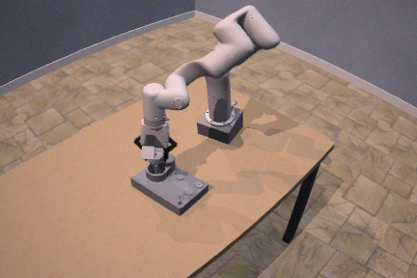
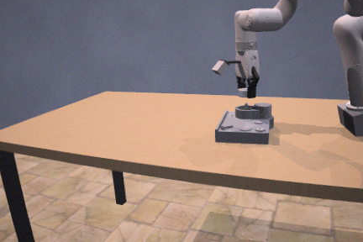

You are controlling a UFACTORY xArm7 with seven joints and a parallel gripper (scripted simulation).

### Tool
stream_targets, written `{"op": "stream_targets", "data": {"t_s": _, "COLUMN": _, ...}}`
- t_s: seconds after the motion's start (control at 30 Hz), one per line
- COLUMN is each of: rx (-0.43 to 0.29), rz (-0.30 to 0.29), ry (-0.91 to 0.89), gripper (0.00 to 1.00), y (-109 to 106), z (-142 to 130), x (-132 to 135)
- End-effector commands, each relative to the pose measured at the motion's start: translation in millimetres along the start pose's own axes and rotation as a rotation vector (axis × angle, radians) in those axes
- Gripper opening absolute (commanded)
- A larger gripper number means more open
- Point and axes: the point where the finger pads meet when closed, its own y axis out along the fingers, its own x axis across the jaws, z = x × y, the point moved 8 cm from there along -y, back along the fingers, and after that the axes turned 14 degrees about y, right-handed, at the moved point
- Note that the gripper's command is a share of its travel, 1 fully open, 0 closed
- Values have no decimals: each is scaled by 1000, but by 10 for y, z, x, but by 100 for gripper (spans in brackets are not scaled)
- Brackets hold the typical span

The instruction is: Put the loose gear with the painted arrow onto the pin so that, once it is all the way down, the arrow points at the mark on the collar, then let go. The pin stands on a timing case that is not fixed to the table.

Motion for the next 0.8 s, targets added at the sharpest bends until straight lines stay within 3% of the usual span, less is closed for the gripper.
{"op": "stream_targets", "data": {"t_s": 0.0, "rx": -1, "rz": -4, "ry": 134, "gripper": 0, "y": -11, "z": 13, "x": 3}}
{"op": "stream_targets", "data": {"t_s": 0.77, "rx": 0, "rz": -4, "ry": 879, "gripper": 0, "y": -11, "z": 13, "x": 3}}
